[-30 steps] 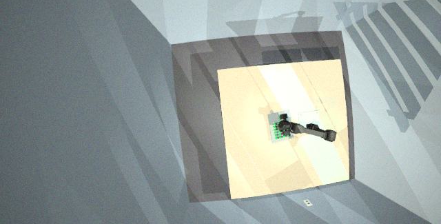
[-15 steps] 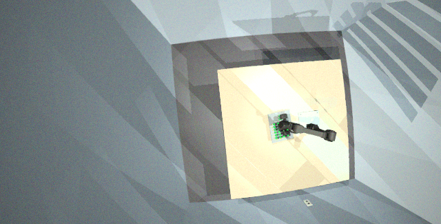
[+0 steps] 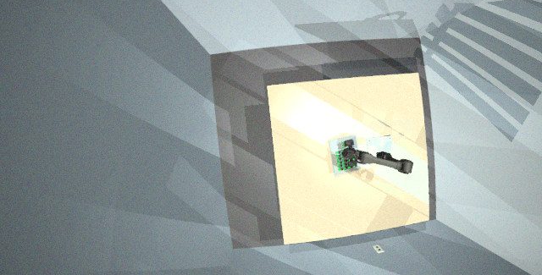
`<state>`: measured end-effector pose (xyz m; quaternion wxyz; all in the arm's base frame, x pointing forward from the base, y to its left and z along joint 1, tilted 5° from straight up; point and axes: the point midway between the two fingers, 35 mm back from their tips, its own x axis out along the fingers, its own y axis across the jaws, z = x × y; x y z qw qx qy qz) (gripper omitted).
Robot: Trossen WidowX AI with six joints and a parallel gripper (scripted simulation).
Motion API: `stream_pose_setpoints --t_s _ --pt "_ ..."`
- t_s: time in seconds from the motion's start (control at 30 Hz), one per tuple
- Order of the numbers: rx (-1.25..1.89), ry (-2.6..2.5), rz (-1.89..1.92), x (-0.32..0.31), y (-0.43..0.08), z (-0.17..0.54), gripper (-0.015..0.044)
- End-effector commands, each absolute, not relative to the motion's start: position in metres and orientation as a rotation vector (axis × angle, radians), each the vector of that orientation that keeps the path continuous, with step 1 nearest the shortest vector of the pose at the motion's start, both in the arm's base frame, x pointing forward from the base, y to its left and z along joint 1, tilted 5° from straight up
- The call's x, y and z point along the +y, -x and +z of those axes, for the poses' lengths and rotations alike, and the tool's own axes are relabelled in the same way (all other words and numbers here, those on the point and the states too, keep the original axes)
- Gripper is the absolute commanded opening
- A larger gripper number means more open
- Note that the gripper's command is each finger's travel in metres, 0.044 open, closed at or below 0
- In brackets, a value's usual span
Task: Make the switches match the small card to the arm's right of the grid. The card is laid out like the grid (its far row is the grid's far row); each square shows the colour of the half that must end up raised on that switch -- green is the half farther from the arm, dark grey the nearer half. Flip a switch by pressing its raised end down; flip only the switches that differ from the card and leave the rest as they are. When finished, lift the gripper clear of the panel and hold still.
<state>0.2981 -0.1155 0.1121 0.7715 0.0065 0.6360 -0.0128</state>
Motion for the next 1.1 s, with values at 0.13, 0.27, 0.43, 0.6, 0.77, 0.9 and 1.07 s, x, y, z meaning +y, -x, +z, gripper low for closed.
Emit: stream_pose_setpoints --t_s 0.13,0.27,0.43,0.6,0.77,0.9,1.07 --pt "1.377 -0.009 -0.031 -0.115 -0.291 0.17 0.0" --pt "1.378 -0.009 -0.031 -0.114 -0.29 0.17 0.0" --pt "1.379 -0.011 -0.029 -0.088 -0.271 0.165 0.0" --pt "1.396 -0.012 -0.029 -0.089 -0.277 0.142 0.0" --pt "1.405 -0.012 -0.029 -0.089 -0.279 0.131 0.0" --pt "1.405 -0.012 -0.029 -0.089 -0.28 0.126 0.0" --pt "1.405 -0.012 -0.029 -0.089 -0.281 0.121 0.0"
